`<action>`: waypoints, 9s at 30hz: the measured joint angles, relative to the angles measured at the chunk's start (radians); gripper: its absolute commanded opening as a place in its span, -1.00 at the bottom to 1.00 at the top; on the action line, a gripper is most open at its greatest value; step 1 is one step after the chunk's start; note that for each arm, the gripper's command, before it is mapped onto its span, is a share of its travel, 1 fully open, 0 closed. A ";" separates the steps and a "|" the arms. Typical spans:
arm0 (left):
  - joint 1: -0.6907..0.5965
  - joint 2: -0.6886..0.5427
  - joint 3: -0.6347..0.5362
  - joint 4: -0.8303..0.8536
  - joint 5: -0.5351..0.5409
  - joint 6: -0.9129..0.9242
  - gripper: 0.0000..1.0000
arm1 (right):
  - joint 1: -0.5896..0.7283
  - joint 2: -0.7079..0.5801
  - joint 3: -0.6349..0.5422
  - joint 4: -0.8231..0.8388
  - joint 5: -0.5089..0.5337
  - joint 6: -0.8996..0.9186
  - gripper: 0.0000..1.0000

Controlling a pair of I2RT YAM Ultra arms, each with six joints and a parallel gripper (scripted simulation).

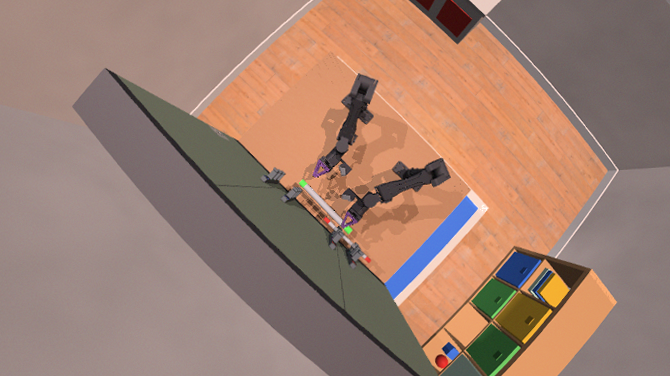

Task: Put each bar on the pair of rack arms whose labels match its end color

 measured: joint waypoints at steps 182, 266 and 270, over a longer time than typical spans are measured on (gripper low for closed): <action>0.010 -0.018 -0.005 -0.006 0.020 0.000 -1.00 | -0.082 0.209 0.290 -0.089 -0.080 -0.001 1.00; 0.009 -0.022 0.015 -0.029 0.016 -0.012 -1.00 | -0.082 0.209 0.290 -0.066 -0.079 0.011 -1.00; 0.009 -0.022 0.015 -0.029 0.016 -0.012 -1.00 | -0.082 0.209 0.290 -0.066 -0.079 0.011 -1.00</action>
